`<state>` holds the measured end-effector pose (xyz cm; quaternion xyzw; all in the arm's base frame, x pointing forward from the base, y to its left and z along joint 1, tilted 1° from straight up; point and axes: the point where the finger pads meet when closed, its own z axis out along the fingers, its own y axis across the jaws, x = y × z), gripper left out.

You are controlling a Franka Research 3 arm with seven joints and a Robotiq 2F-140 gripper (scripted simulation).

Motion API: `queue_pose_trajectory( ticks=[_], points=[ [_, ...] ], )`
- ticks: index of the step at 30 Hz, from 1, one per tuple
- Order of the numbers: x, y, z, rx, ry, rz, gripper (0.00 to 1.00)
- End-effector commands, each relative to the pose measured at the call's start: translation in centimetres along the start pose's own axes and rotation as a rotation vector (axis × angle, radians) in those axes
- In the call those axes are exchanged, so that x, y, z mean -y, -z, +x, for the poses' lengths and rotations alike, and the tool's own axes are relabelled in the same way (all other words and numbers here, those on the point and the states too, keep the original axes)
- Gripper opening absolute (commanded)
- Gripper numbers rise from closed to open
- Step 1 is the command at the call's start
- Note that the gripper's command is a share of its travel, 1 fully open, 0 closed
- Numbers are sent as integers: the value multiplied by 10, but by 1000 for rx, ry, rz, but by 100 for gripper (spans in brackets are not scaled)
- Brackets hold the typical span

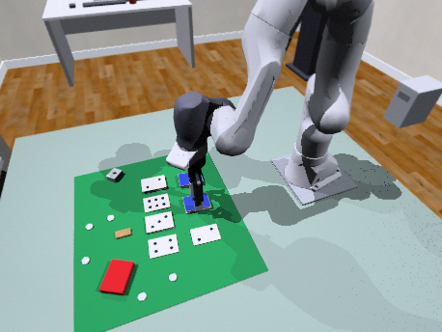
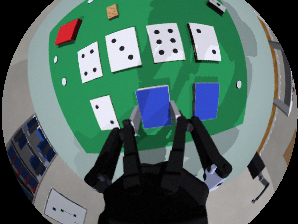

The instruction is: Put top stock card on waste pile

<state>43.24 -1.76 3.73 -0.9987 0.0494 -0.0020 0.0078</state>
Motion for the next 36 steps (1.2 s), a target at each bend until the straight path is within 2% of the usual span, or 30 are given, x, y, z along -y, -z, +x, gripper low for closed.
queue_pose_trajectory(
  ticks=[1,36],
  points=[
    [-1,-2,-2,2,-4,0,43],
    [-2,-4,-4,2,-4,0,43]
  ],
)
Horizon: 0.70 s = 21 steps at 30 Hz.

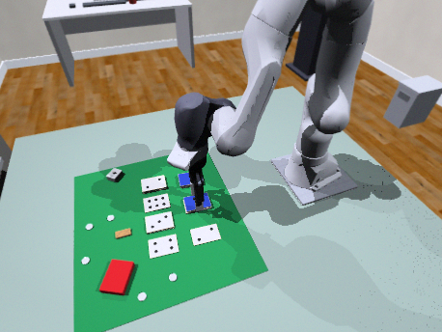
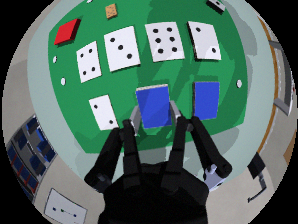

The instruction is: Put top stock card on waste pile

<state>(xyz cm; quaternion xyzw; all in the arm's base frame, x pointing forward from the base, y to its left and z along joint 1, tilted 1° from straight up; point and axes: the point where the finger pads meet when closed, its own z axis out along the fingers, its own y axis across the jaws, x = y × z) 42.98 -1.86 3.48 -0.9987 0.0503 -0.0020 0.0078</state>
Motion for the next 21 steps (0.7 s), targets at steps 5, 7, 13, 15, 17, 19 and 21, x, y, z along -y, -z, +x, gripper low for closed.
queue_pose_trajectory(
  ticks=[5,7,13,15,17,19,21],
  points=[
    [-1,-5,-1,2,-2,0,43],
    [-1,-6,-1,2,-2,0,43],
    [-1,-7,-1,2,-2,0,43],
    [-1,-7,-1,2,-2,0,43],
    [-1,-7,-1,2,-2,0,43],
    [-1,-7,-1,2,-2,0,43],
    [-1,-7,-1,2,-2,0,43]
  ],
)
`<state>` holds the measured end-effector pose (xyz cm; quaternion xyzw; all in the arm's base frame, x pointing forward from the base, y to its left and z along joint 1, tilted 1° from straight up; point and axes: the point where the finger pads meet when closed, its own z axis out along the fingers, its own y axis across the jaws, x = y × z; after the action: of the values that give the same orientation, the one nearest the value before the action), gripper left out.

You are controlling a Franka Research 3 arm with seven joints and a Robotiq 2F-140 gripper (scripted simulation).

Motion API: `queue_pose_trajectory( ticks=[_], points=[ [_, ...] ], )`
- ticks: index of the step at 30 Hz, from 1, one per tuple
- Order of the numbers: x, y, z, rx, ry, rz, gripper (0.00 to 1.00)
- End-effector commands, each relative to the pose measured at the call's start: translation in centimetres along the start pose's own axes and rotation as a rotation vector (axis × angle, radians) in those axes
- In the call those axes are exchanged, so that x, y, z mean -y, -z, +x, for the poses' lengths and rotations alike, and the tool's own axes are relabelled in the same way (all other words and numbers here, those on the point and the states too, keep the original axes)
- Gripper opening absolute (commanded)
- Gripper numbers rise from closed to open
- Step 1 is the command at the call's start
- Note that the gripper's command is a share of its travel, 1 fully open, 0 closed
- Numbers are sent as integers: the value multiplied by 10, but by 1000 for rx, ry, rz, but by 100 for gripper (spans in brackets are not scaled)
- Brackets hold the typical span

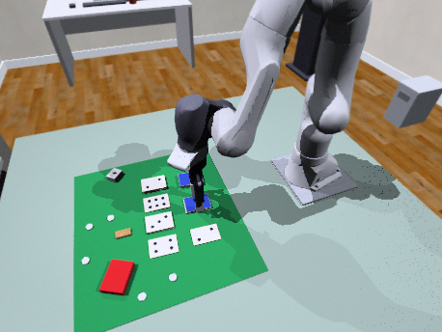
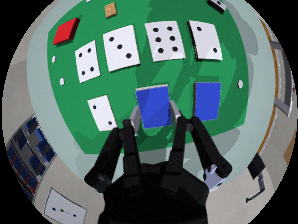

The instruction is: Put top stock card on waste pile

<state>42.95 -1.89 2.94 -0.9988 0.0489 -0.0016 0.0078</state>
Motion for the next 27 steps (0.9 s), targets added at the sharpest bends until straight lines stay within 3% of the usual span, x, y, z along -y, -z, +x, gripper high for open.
queue_pose_trajectory(
  ticks=[1,18,19,27],
  points=[
    [-1,-1,-1,1,-4,0,43],
    [-1,-1,-1,1,-4,0,43],
    [-1,-1,-1,1,-4,0,50],
    [-1,-1,-1,1,-4,0,50]
  ],
)
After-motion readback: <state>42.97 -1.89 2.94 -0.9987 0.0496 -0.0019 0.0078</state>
